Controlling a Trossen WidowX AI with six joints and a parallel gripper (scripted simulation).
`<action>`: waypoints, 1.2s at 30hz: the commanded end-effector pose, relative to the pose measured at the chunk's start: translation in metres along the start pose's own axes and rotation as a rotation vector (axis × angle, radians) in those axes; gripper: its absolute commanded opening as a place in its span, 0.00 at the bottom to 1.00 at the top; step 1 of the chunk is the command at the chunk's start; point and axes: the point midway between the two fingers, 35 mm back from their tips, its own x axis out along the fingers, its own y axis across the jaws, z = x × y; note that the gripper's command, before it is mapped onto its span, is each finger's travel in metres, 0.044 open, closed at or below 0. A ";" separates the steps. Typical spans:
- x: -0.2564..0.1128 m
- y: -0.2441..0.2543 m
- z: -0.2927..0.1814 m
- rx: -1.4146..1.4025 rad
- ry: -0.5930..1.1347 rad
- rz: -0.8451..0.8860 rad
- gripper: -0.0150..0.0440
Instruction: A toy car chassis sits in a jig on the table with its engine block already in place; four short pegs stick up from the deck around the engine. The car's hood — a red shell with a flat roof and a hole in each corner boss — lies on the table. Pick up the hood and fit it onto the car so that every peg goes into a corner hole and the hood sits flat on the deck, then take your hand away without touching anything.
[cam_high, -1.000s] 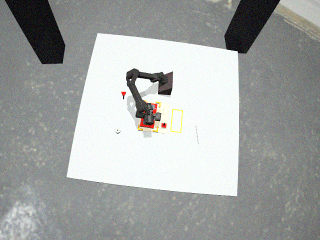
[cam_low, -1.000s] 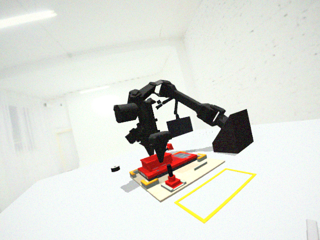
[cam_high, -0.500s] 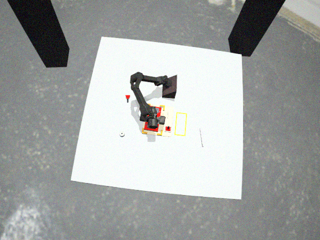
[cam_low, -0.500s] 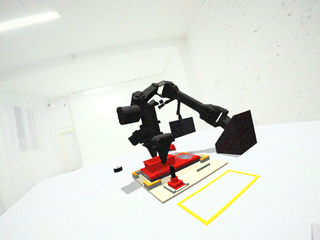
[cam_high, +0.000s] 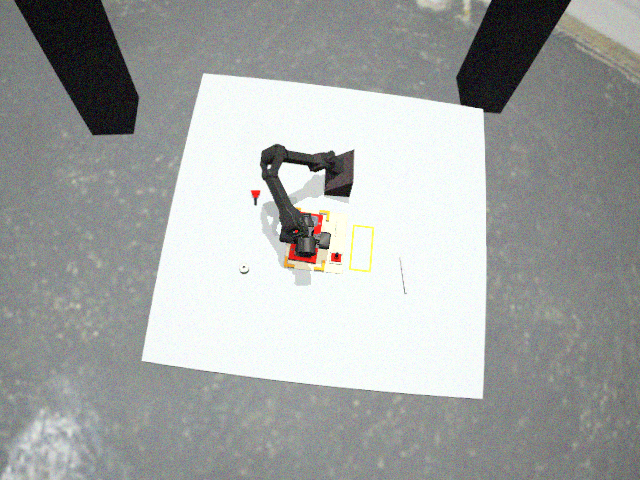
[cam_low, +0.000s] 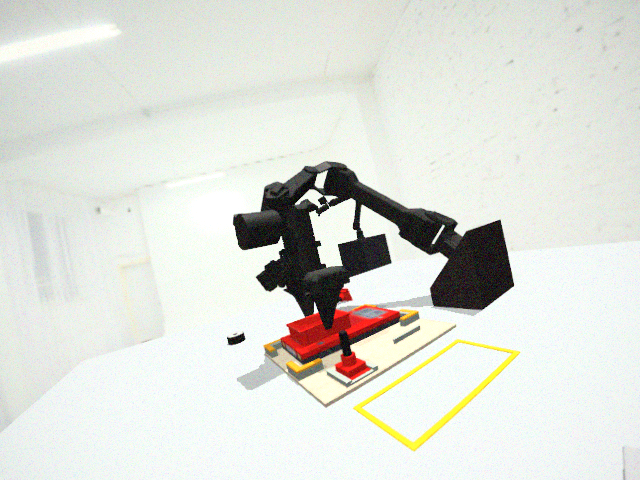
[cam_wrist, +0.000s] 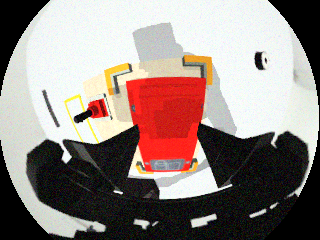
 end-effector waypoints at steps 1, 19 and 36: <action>0.000 0.000 0.000 0.000 0.000 0.000 1.00; -0.071 0.001 0.000 -0.001 0.003 0.000 1.00; -0.071 0.001 0.000 -0.001 0.003 0.000 1.00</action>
